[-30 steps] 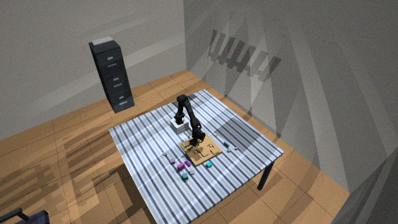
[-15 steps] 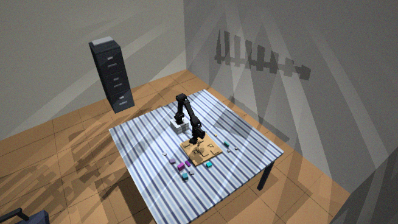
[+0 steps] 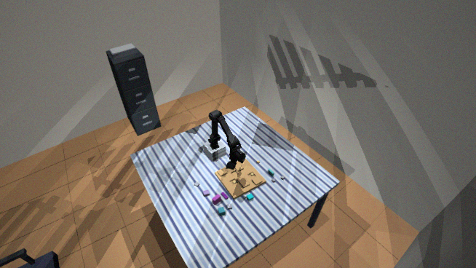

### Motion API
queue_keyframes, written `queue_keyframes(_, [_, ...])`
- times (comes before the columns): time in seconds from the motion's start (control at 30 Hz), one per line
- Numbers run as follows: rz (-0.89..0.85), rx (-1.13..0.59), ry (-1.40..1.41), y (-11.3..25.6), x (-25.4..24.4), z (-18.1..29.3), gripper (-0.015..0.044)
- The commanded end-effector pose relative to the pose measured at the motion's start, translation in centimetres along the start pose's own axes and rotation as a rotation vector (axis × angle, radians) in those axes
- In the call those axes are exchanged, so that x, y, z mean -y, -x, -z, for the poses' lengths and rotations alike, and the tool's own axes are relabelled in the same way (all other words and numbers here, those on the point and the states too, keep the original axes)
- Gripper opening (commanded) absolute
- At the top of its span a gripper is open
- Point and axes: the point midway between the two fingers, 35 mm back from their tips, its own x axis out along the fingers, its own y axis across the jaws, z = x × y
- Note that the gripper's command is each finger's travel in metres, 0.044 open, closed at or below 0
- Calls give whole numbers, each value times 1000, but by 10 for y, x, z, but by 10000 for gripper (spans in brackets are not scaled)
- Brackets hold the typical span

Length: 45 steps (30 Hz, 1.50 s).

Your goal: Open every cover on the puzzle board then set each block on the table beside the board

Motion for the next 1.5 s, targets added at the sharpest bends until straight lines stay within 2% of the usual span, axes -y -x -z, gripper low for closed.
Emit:
queue_keyframes(0.0, [1, 3, -1, 6, -1, -2, 80])
queue_keyframes(1.47, [-12, 9, -2, 9, -133, -89, 80])
